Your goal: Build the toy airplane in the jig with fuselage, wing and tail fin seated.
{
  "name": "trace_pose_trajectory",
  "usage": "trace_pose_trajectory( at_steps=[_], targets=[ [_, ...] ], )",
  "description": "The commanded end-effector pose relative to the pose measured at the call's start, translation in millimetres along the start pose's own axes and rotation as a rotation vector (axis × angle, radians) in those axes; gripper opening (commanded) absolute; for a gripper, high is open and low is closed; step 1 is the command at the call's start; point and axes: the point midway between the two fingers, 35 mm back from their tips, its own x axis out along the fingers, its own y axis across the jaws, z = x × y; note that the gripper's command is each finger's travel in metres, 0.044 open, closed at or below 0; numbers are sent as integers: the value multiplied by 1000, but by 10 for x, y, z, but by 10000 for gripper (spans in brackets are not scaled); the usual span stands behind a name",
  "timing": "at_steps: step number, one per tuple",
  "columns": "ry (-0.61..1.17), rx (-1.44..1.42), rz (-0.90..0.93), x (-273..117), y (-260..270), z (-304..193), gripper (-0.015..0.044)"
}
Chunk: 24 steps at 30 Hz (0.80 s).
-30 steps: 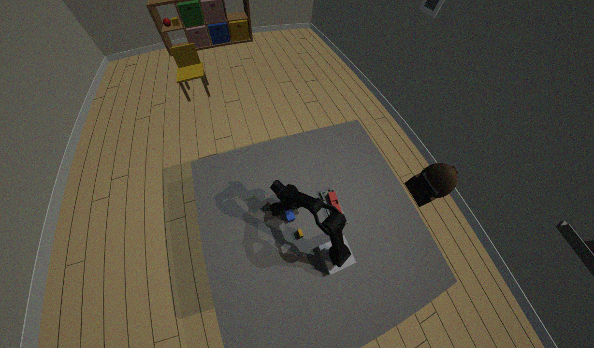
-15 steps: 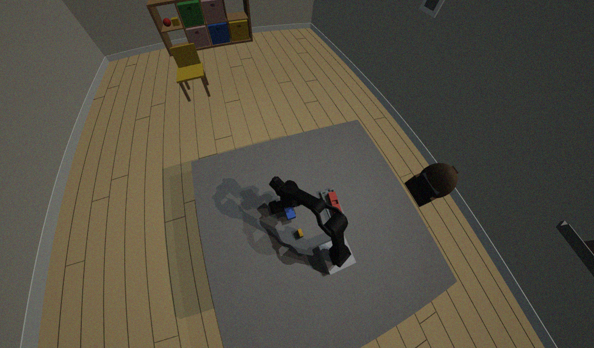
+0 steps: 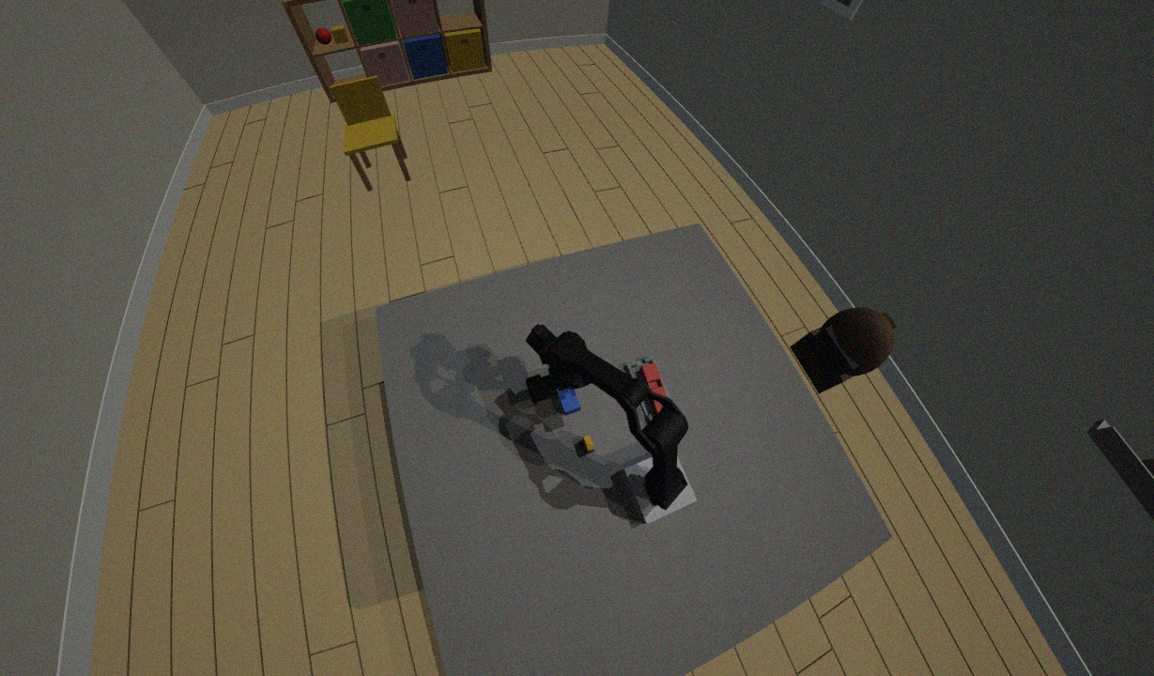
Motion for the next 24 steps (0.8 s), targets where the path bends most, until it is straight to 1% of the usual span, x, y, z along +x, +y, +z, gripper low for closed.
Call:
trace_pose_trajectory(
  at_steps=[1,11,15,24],
  targets=[
    [-14,2,8,-163,7,12,0],
    [-14,2,8,-452,-13,-35,0],
    [-14,-9,7,-453,-35,-31,0],
    [-15,-146,3,-411,-319,28,0]
  ],
)
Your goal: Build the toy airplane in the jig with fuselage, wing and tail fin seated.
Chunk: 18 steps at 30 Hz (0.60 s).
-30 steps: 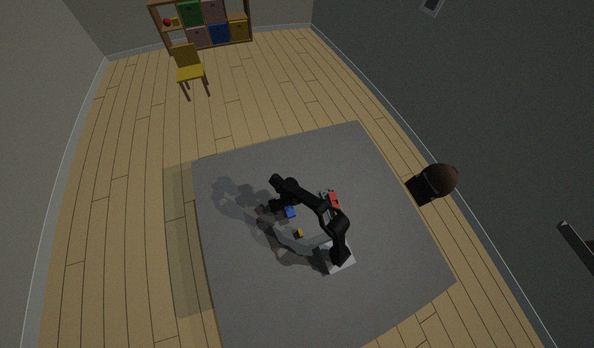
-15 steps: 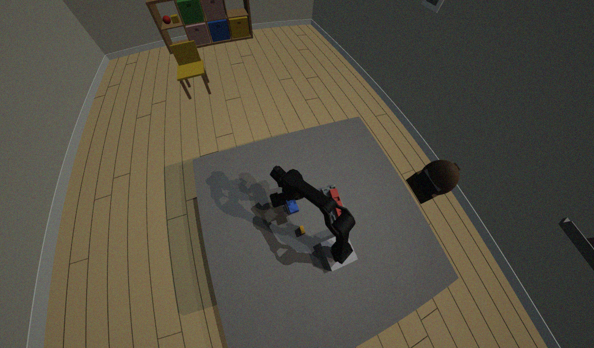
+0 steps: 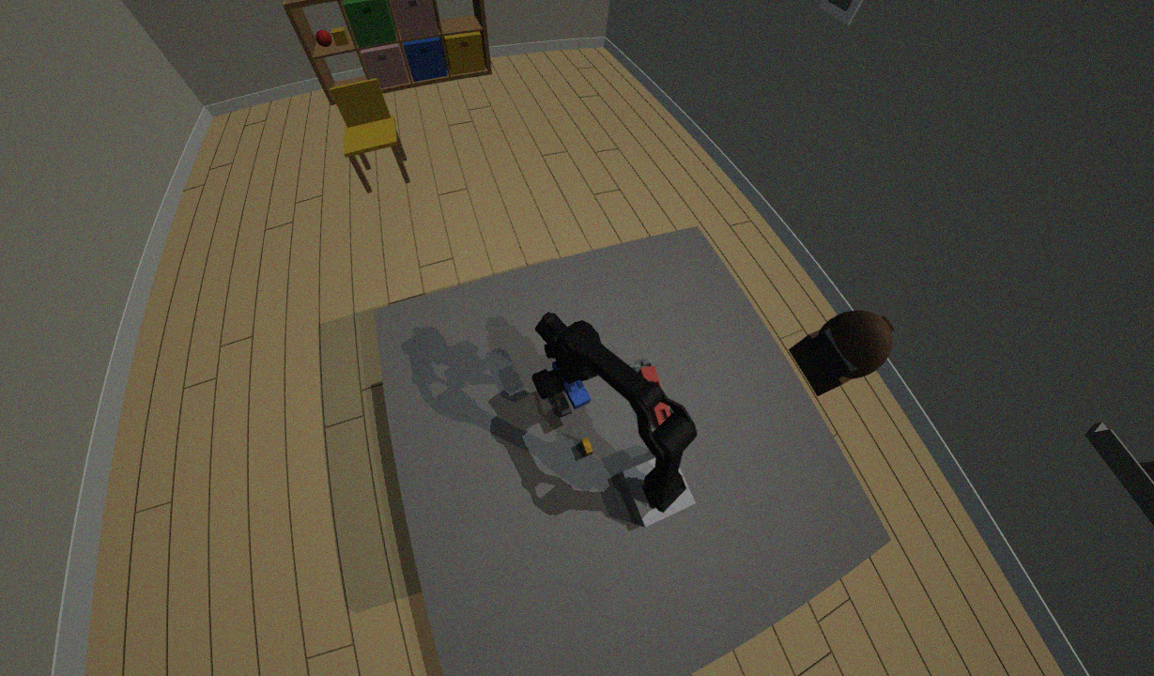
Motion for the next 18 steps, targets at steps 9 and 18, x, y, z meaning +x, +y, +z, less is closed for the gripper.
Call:
trace_pose_trajectory(
  at_steps=[9,18],
  targets=[
    [0,-182,-3,52,-382,-10,0],
    [1,-325,-6,96,-676,-35,0]
  ],
)
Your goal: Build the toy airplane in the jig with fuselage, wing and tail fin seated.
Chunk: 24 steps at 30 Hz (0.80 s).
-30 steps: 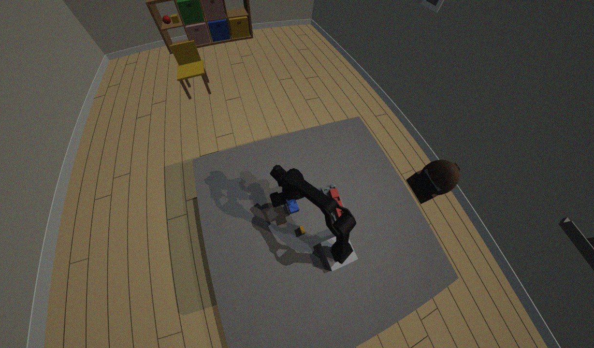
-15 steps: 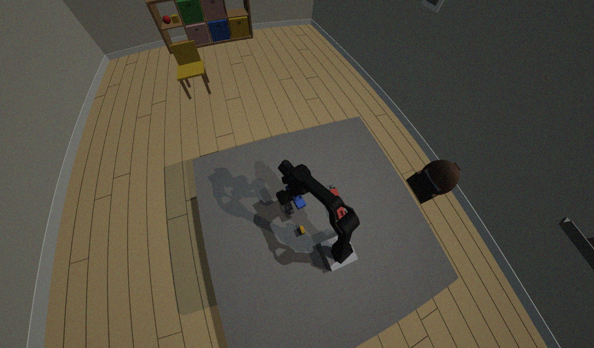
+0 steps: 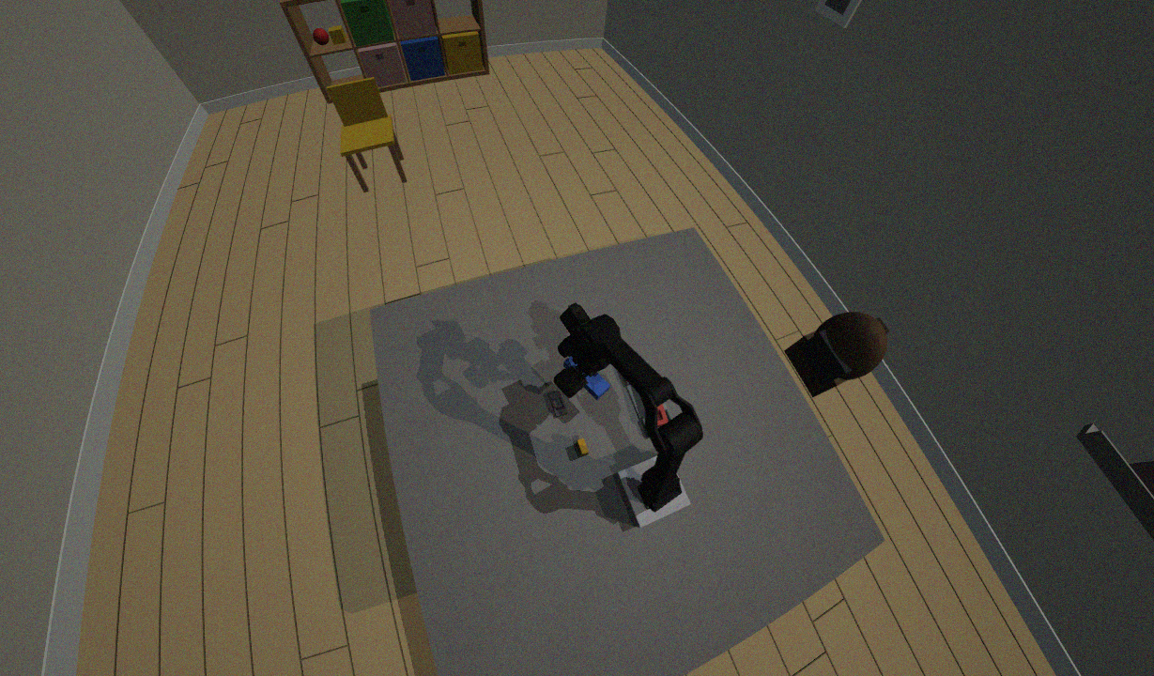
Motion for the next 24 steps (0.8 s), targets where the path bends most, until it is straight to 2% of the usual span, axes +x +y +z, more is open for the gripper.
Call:
trace_pose_trajectory(
  at_steps=[1,24],
  targets=[
    [-1,-60,-3,11,-108,-62,0],
    [6,-424,-9,129,-746,-447,0]
  ],
)
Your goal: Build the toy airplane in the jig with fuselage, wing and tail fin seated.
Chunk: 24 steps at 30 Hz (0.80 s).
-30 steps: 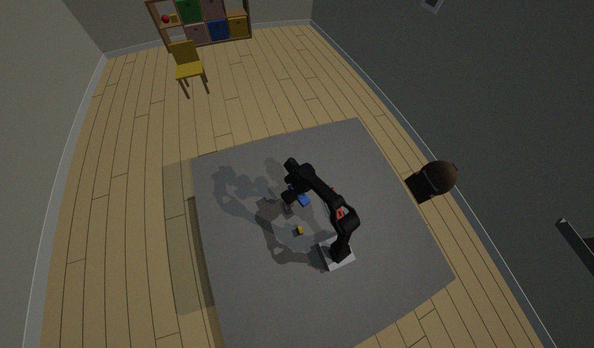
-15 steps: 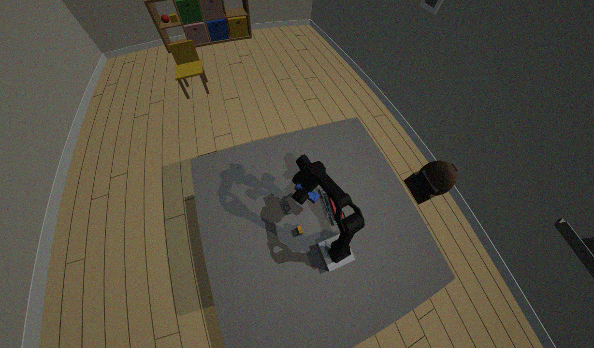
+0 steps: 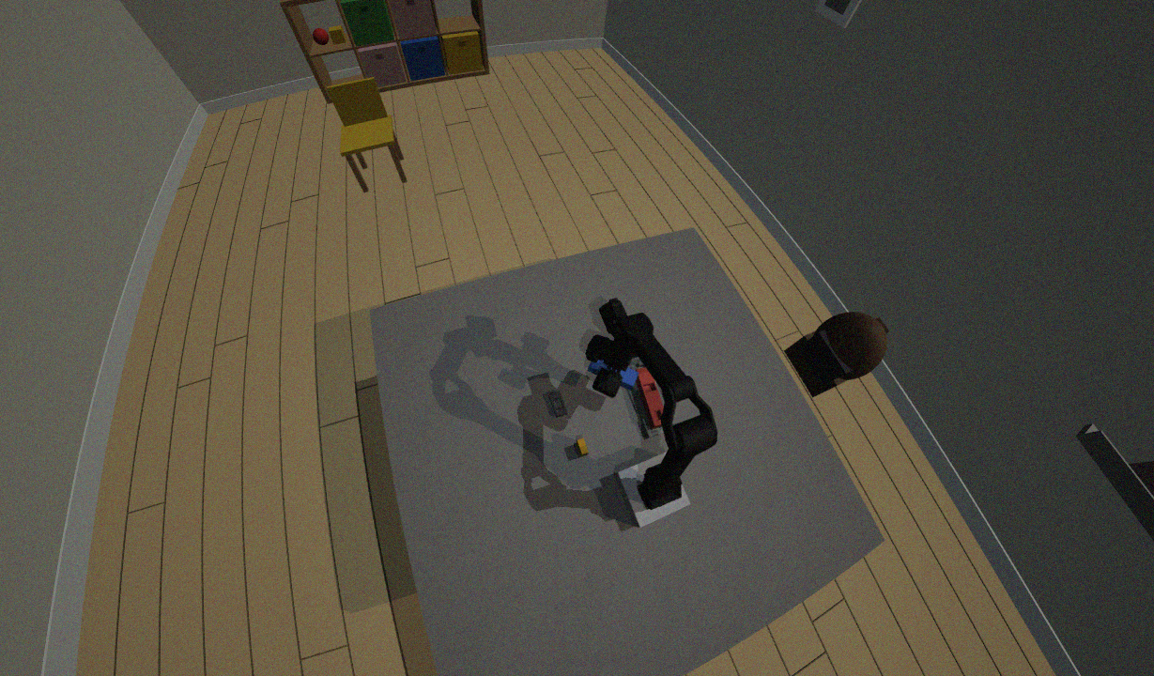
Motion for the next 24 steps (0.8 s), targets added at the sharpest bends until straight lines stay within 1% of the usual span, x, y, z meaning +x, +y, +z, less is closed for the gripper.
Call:
trace_pose_trajectory(
  at_steps=[1,24],
  targets=[
    [4,-62,-6,14,-55,-118,0],
    [13,-449,-6,138,-340,-796,0]
  ],
)
